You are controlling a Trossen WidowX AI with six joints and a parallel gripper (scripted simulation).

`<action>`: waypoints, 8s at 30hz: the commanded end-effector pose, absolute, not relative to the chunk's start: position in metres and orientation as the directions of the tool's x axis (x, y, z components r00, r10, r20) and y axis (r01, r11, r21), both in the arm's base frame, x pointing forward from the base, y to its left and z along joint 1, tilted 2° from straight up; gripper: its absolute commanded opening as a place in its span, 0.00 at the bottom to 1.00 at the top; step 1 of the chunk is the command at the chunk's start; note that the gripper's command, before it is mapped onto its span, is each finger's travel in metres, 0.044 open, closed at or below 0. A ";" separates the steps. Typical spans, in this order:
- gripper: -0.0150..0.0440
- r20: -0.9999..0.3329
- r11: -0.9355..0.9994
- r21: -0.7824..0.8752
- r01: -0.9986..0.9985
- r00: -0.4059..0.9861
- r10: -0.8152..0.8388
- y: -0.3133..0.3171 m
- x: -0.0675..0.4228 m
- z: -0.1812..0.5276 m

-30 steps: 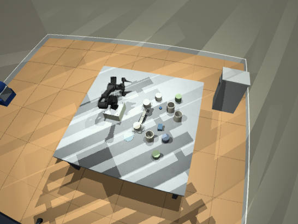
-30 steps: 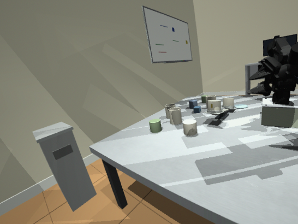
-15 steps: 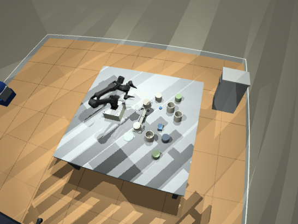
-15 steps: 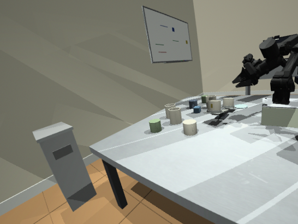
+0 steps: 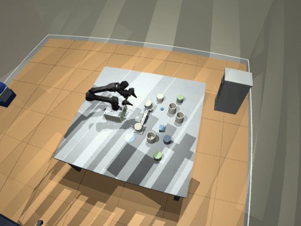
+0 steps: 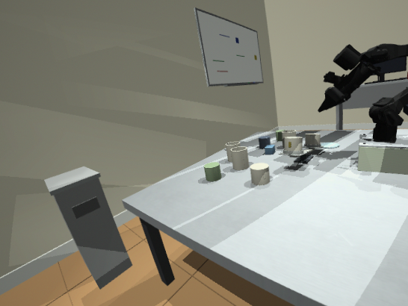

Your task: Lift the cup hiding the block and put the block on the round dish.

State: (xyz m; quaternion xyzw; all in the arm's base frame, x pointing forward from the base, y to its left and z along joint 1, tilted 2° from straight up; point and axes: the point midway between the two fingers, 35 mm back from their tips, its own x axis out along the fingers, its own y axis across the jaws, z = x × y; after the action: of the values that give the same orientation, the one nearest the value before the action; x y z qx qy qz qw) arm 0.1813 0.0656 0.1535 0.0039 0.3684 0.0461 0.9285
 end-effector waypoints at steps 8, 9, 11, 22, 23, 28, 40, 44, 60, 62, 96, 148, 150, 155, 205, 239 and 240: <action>1.00 -0.739 0.989 -0.072 -0.133 0.673 0.037 0.040 0.182 0.162; 1.00 -0.747 0.984 -0.097 -0.151 0.664 0.029 0.039 0.185 0.162; 1.00 -0.764 0.971 -0.143 -0.190 0.646 0.014 0.037 0.189 0.162; 1.00 -0.848 0.839 -0.326 -0.436 0.527 -0.056 0.024 0.217 0.158; 1.00 -0.855 0.822 -0.336 -0.459 0.515 -0.061 0.023 0.220 0.158; 1.00 -0.887 0.731 -0.364 -0.577 0.455 -0.083 0.013 0.235 0.153; 1.00 -0.948 0.466 -0.312 -0.828 0.300 -0.103 -0.018 0.271 0.132; 1.00 -0.965 0.366 -0.264 -0.892 0.245 -0.099 -0.030 0.282 0.121; 1.00 -1.000 -0.070 -0.013 -0.997 0.014 -0.025 -0.084 0.309 0.063; 1.00 -1.000 -0.088 -0.004 -0.996 0.006 -0.020 -0.086 0.309 0.061; 1.00 -1.000 -0.088 -0.004 -0.996 0.005 -0.021 -0.087 0.311 0.014; 0.25 -1.000 -0.088 -0.004 -0.996 0.006 -0.021 -0.088 0.313 0.004; 0.25 -1.000 -0.088 -0.004 -0.996 0.006 -0.021 -0.088 0.314 0.006; 0.25 -1.000 -0.088 -0.004 -0.996 0.006 -0.021 -0.088 0.314 0.012; 0.25 -1.000 -0.088 -0.004 -0.996 0.006 -0.021 -0.087 0.316 0.075; 0.25 -1.000 -0.091 0.007 -0.996 -0.006 -0.012 -0.084 0.309 0.109; 0.25 -1.000 -0.091 0.007 -0.996 -0.006 -0.012 -0.084 0.309 0.109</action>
State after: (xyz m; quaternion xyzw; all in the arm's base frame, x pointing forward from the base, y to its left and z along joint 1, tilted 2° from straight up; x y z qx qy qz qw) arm 0.3088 -0.0842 0.1096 -0.5243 0.4808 0.5204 0.4723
